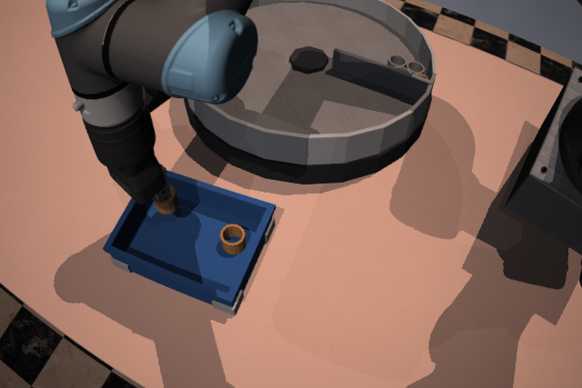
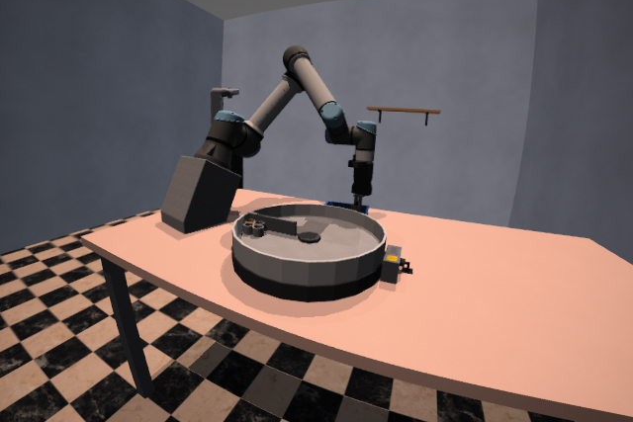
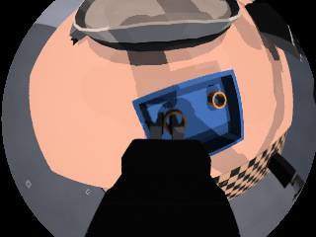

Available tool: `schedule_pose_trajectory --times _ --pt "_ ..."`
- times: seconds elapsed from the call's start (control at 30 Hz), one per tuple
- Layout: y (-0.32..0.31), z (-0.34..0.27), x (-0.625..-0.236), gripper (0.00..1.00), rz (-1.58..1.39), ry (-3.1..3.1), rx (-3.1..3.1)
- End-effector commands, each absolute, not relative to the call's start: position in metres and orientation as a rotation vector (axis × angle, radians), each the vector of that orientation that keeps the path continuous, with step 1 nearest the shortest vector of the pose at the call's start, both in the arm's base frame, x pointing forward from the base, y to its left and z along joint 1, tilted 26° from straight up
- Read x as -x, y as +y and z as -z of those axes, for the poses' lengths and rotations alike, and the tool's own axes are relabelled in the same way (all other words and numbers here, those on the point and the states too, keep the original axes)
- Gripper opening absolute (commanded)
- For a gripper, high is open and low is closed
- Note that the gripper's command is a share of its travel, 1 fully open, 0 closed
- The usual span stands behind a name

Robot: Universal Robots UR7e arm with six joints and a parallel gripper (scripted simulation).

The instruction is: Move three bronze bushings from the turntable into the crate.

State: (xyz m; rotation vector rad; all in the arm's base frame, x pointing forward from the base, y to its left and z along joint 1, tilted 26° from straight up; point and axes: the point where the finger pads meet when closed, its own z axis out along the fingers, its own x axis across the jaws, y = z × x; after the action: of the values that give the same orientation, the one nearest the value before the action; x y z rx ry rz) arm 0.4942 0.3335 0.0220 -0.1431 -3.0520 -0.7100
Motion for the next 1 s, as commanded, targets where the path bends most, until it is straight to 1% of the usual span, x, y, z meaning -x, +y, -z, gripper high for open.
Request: schedule_pose_trajectory --times 0.0,0.97 --pt "0.3358 -0.0179 -0.4948 0.00 0.711 -3.053 0.143" --pt "0.3403 -0.0087 -0.4950 0.00 0.711 -3.053 0.143"
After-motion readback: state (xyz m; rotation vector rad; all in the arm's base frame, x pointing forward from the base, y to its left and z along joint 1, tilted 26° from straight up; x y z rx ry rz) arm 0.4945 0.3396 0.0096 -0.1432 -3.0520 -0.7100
